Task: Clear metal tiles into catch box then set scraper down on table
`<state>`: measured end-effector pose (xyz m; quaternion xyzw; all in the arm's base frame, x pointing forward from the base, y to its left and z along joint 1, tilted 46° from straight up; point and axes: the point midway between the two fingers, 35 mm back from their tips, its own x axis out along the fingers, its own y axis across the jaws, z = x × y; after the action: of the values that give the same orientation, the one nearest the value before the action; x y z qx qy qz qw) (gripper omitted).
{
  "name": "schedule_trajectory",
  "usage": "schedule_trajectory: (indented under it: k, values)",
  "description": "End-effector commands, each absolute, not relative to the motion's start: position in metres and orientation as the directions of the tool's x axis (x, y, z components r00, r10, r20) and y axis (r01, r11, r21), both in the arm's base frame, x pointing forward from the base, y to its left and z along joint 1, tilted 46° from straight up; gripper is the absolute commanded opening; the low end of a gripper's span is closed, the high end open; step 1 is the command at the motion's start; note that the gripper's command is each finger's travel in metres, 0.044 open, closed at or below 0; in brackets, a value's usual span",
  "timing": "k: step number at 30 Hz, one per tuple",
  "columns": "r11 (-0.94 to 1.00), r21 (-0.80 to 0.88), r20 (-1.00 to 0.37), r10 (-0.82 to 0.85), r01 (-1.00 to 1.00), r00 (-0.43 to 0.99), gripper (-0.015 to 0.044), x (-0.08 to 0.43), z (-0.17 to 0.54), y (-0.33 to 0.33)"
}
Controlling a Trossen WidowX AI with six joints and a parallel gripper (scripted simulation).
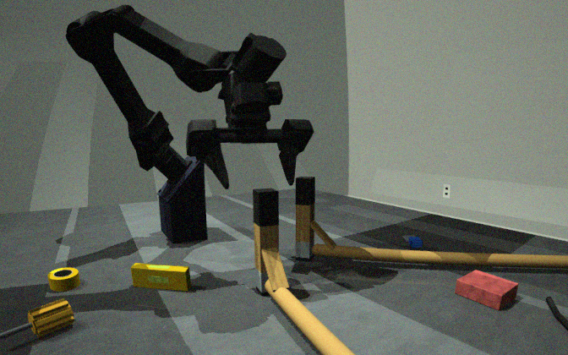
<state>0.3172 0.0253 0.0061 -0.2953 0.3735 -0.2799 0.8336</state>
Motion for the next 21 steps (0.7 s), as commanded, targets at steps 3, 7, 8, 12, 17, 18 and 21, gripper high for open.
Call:
schedule_trajectory:
  k: [3, 7, 8, 12, 17, 18, 21]
  values:
    - [0.672, -0.700, -0.464, -0.685, 0.241, 0.561, 0.0440, 0.322, 0.000, 0.020]
    - [0.673, -0.699, -0.466, -0.685, 0.241, 0.560, 0.0440, 0.326, -0.003, 0.016]
    - [0.673, -0.699, -0.467, -0.685, 0.241, 0.560, 0.0440, 0.327, -0.004, 0.015]
    - [0.674, -0.698, -0.468, -0.684, 0.241, 0.559, 0.0440, 0.331, -0.008, 0.010]
    - [0.675, -0.698, -0.469, -0.684, 0.240, 0.559, 0.0440, 0.336, -0.011, 0.005]
    - [0.675, -0.698, -0.469, -0.684, 0.240, 0.559, 0.0440, 0.337, -0.012, 0.004]
    - [0.675, -0.698, -0.469, -0.684, 0.240, 0.559, 0.0440, 0.340, -0.014, 0.001]
